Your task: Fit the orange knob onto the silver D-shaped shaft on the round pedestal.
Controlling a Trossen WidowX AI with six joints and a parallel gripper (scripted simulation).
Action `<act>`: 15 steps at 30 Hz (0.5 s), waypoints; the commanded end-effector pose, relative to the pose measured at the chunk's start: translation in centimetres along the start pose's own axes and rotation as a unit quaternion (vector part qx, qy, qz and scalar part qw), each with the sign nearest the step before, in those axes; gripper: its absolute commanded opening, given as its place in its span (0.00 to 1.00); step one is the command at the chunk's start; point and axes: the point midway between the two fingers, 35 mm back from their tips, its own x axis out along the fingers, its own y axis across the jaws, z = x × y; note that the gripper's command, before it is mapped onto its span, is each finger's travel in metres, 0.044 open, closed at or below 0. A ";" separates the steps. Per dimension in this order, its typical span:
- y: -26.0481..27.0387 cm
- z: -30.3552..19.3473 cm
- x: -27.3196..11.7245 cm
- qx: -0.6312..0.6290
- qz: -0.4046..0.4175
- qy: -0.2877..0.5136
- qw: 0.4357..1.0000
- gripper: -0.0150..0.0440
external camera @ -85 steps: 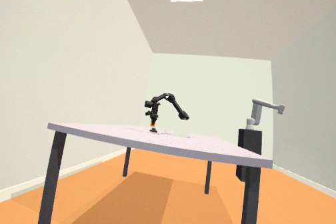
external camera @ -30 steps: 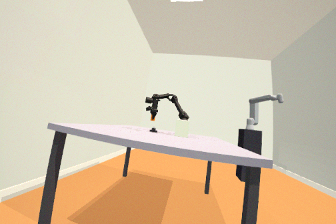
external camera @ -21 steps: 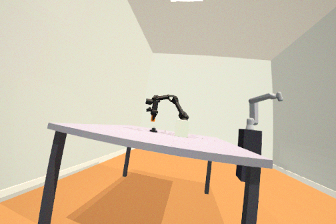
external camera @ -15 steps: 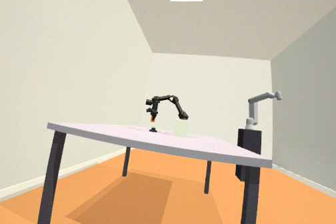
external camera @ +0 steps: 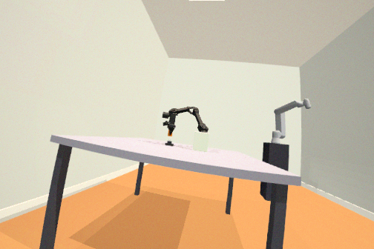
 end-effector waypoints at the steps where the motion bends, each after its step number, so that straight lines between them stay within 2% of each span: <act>1: -1.3 -0.6 0.3 -0.001 -0.004 0.000 1.000 0.25; 7: -1.6 -0.8 0.5 0.014 -0.005 0.001 1.000 0.25; 15: -1.8 -0.9 0.5 0.123 -0.005 0.001 0.992 0.25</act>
